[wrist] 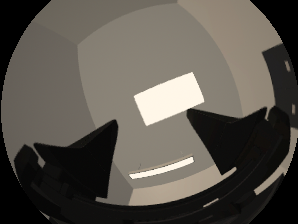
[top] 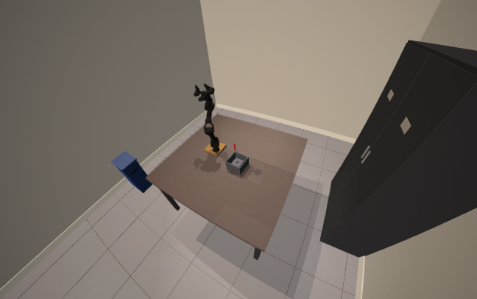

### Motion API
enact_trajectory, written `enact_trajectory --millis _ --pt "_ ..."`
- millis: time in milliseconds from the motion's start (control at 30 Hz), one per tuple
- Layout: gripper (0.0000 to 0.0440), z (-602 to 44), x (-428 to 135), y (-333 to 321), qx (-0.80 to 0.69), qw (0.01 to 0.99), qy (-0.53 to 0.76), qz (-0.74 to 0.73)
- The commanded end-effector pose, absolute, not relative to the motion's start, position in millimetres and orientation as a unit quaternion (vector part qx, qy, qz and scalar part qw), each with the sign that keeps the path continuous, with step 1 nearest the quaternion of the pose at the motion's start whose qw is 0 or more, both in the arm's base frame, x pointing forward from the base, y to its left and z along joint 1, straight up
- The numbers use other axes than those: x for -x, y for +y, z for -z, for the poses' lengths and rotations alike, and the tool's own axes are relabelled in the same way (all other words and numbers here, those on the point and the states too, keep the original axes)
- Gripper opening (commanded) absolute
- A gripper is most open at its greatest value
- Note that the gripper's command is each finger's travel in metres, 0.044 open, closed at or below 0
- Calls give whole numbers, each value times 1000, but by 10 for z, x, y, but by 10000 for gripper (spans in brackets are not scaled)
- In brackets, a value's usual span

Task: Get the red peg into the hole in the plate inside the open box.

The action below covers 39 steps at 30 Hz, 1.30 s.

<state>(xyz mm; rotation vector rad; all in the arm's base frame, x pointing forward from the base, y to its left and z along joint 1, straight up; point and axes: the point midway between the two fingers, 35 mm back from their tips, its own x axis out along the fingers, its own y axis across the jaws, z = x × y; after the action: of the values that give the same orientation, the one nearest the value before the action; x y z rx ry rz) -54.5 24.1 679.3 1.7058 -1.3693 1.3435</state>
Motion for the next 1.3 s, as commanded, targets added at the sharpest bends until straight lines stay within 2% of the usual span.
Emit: enact_trajectory --millis 0,67,600,1267 --pt "422 -6788 528 249 -635 289 -511 -502" --pt "440 -6781 529 333 -621 303 -507 -515" --pt "440 -6494 528 1649 -457 450 -410 -649" --pt "440 -5435 -418 2901 -301 663 -186 -659"
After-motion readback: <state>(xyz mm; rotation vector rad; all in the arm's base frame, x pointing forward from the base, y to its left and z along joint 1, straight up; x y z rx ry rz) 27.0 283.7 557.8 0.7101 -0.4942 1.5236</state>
